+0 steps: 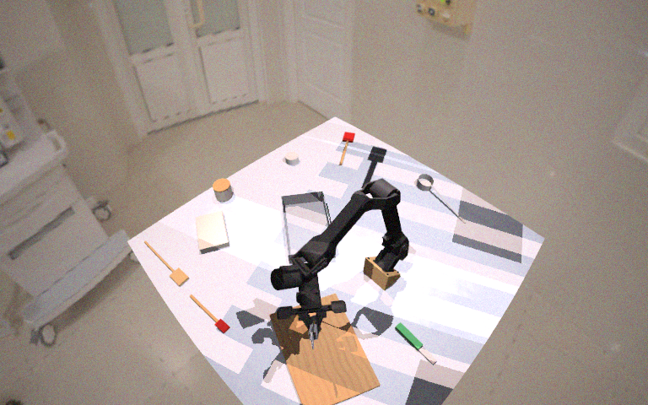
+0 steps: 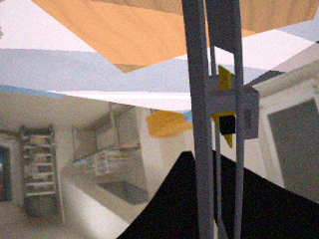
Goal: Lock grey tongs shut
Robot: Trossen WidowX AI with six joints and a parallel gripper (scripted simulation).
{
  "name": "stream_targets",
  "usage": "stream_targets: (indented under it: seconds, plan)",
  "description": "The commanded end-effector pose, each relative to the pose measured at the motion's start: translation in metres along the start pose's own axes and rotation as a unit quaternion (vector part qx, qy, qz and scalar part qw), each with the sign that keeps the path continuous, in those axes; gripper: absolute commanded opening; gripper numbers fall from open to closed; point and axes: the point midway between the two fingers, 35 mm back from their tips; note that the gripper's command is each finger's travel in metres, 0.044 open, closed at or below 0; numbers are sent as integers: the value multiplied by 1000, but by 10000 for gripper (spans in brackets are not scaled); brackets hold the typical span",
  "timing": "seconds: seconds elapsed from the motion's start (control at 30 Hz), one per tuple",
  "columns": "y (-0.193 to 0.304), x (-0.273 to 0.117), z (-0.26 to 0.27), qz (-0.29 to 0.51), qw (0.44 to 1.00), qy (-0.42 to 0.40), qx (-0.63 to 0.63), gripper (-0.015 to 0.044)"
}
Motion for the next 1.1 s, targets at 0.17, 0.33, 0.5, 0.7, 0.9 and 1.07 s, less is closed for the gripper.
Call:
stream_targets:
  seconds: [0.17,0.33,0.5,0.7,0.9,1.07]
  plan:
    - [0,-17,-10,89,996,10,-19,-150]
    - [-4,-25,-17,129,991,16,-28,-150]
    - [-4,-26,-18,134,990,17,-30,-150]
    - [-4,-26,-18,134,990,17,-30,-150]
    - [-4,-26,-18,134,990,17,-30,-150]
    - [-4,-26,-18,134,990,17,-30,-150]
Point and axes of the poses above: the point midway between the two fingers, 35 mm back from their tips, its own x axis out along the fingers, its own z axis across the jaws, y = z × x, and after that the axes turned 8 degrees about x, right-handed
